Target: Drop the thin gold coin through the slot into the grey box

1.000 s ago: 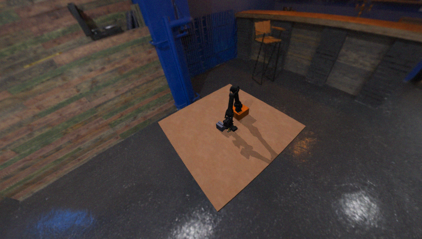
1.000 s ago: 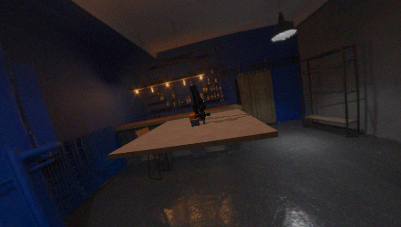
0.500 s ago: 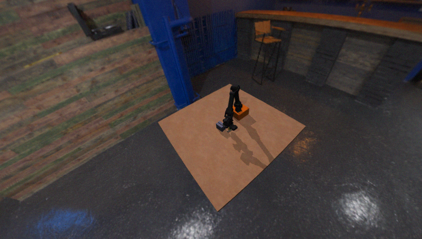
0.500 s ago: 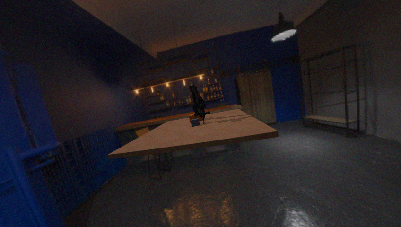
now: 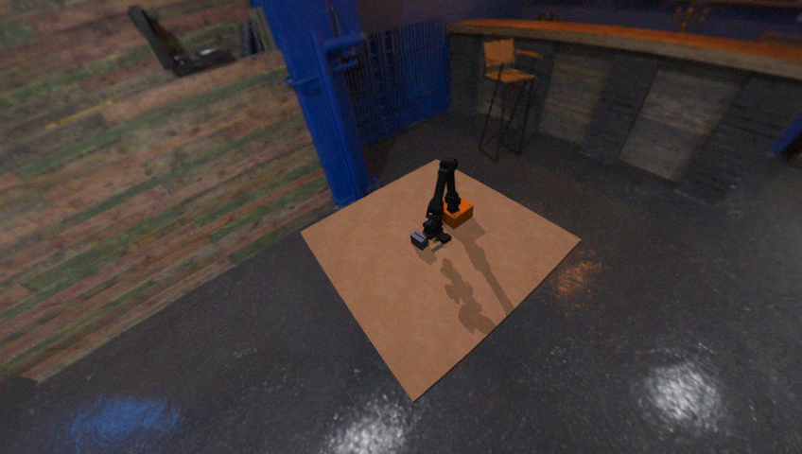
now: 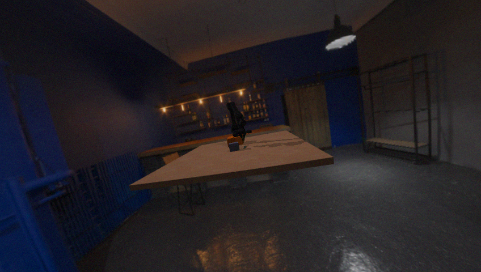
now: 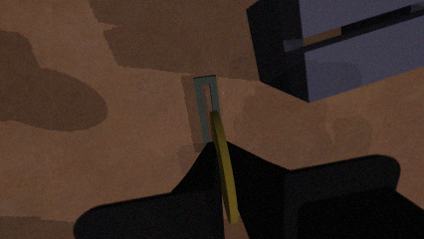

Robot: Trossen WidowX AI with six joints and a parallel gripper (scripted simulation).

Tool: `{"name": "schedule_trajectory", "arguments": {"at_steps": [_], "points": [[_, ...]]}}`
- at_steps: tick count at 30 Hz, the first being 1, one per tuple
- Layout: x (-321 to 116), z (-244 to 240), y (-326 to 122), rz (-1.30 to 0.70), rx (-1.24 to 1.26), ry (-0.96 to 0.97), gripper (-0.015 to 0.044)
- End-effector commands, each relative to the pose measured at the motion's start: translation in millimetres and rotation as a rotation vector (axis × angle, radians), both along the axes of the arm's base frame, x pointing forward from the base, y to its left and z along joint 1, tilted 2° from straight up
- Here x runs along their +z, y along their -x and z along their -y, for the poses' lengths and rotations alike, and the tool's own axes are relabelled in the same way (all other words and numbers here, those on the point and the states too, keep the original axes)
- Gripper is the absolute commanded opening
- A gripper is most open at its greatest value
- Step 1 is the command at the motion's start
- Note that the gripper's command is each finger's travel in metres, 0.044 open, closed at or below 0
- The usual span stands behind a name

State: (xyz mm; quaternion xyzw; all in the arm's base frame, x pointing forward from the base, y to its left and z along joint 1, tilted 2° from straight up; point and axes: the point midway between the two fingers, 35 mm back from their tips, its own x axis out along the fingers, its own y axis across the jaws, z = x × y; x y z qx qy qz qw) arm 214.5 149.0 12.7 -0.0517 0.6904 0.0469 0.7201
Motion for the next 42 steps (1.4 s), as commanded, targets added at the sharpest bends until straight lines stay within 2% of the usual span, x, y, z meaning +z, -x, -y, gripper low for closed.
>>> {"name": "schedule_trajectory", "arguments": {"at_steps": [1, 16, 42], "points": [[10.8, -0.1, 0.0, 0.006, -0.003, -0.001, 0.0000], [39.6, 2.1, 4.5, 0.006, -0.026, -0.002, 0.0000], [40.0, 2.1, 0.9, 0.009, -0.913, -0.043, 0.0000]]}}
